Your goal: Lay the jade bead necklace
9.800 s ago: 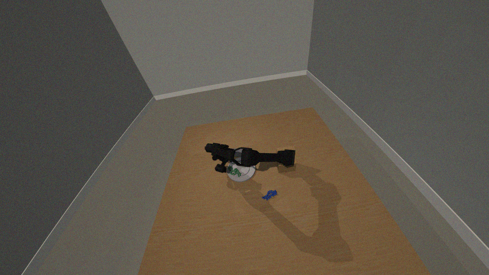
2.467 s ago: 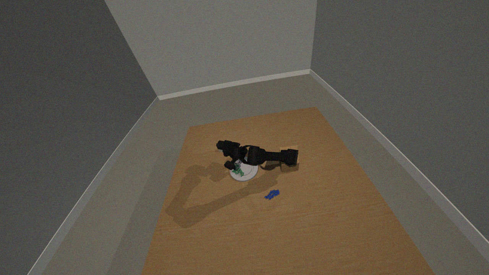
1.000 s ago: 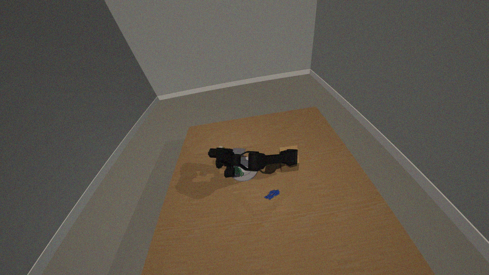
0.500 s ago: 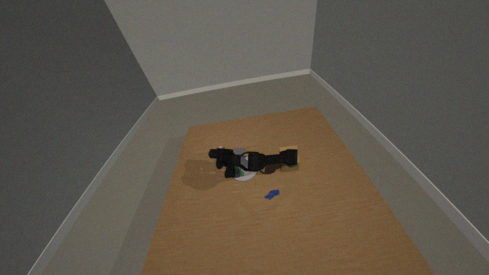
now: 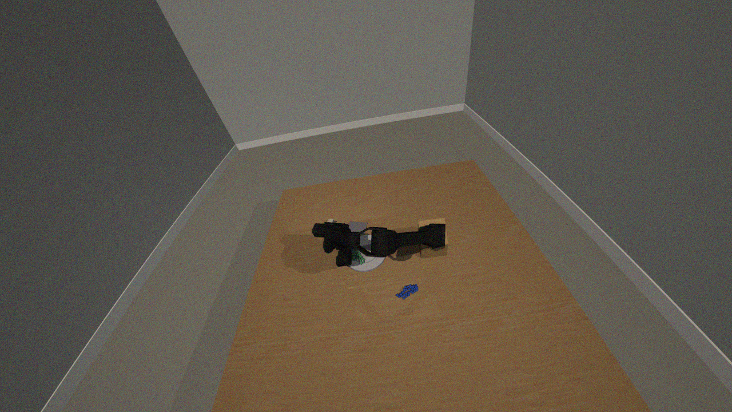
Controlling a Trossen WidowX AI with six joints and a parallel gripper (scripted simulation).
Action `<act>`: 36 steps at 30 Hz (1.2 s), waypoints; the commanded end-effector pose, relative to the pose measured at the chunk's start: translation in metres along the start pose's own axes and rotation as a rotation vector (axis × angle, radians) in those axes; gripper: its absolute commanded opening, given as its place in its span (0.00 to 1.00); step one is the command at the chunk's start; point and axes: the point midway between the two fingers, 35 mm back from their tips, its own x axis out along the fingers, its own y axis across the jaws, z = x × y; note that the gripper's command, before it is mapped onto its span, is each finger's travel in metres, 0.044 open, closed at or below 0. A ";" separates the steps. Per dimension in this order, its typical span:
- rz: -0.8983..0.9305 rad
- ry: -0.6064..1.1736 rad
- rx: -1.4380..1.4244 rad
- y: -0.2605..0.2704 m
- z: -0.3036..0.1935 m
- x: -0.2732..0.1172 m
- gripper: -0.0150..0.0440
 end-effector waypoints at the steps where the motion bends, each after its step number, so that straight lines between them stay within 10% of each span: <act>1: 0.000 0.000 0.000 0.000 0.000 0.000 0.25; 36: -0.007 0.001 0.012 -0.055 -0.053 -0.010 0.25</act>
